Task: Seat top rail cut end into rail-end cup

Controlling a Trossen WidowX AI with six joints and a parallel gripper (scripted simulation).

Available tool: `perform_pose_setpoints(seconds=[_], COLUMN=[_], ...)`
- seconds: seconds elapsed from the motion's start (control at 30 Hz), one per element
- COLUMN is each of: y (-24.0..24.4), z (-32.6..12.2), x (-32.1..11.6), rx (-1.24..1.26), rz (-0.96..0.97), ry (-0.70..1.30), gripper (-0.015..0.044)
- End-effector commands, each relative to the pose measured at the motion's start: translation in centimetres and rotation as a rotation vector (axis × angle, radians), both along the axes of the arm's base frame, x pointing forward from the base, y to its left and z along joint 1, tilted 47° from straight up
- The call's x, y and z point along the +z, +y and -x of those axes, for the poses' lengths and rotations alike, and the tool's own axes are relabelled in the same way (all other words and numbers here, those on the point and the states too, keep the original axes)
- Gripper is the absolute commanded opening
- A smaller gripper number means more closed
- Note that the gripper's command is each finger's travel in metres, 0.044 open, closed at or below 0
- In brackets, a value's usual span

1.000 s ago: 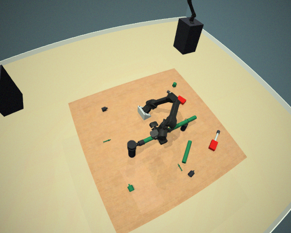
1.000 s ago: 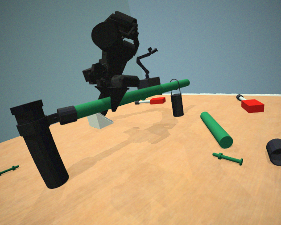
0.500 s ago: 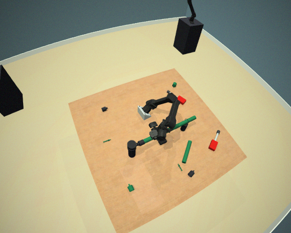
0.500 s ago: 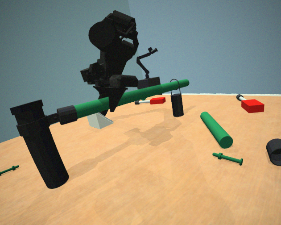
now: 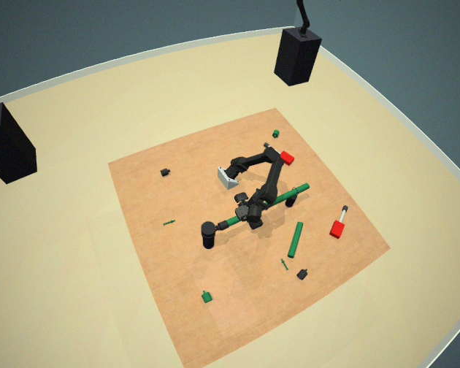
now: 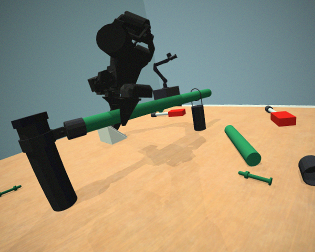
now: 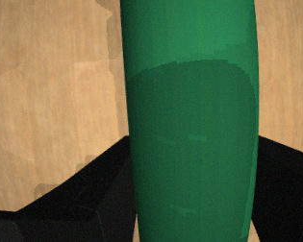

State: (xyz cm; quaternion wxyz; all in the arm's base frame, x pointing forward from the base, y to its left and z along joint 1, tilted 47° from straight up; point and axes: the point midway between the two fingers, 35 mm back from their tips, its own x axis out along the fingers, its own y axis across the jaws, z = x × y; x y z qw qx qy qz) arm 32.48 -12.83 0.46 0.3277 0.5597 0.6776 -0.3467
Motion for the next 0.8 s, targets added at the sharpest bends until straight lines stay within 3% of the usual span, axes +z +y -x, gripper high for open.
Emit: perform_pose_setpoints(seconds=[0.0, 0.37, 0.77], y=[-0.87, -0.09, -0.09], z=[-0.02, 0.00, -0.05], x=[-0.10, -0.07, 0.57], rx=[-0.006, 0.000, 0.000], rz=[0.016, 0.000, 0.000], ry=[-0.008, 0.000, 0.000], gripper=[0.0000, 0.0000, 0.0315])
